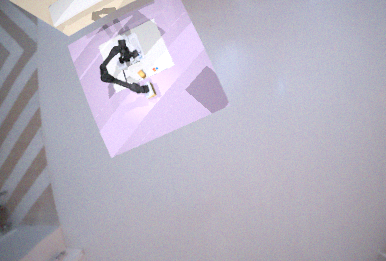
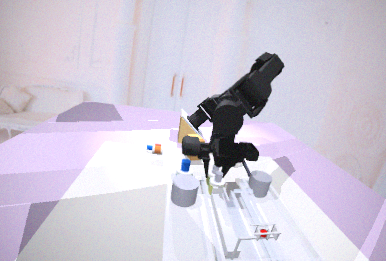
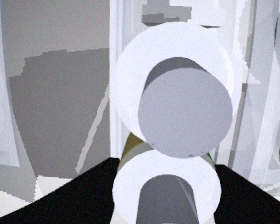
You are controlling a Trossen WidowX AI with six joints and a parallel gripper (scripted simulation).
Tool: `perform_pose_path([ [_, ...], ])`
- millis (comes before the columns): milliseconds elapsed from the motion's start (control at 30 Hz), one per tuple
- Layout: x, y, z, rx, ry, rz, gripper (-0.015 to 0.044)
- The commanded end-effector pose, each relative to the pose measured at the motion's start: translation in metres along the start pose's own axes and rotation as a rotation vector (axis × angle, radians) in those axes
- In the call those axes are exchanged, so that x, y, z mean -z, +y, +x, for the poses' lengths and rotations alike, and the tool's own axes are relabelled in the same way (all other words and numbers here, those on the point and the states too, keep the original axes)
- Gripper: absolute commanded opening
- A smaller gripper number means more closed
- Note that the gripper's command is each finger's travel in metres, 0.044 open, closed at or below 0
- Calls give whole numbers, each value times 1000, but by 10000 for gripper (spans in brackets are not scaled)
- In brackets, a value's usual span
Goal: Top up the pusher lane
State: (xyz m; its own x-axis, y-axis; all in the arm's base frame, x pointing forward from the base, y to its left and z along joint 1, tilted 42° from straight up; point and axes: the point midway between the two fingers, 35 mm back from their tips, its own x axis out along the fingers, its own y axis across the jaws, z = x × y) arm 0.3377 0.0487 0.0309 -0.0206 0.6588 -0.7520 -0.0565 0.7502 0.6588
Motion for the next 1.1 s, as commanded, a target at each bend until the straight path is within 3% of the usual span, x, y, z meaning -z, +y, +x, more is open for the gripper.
perform_pose_path([
  [0,-1,1,0,-4,-8,-6,0],
  [767,3,0,0,-4,-8,-6,0],
  [1067,2,0,0,-4,-8,-6,236],
])
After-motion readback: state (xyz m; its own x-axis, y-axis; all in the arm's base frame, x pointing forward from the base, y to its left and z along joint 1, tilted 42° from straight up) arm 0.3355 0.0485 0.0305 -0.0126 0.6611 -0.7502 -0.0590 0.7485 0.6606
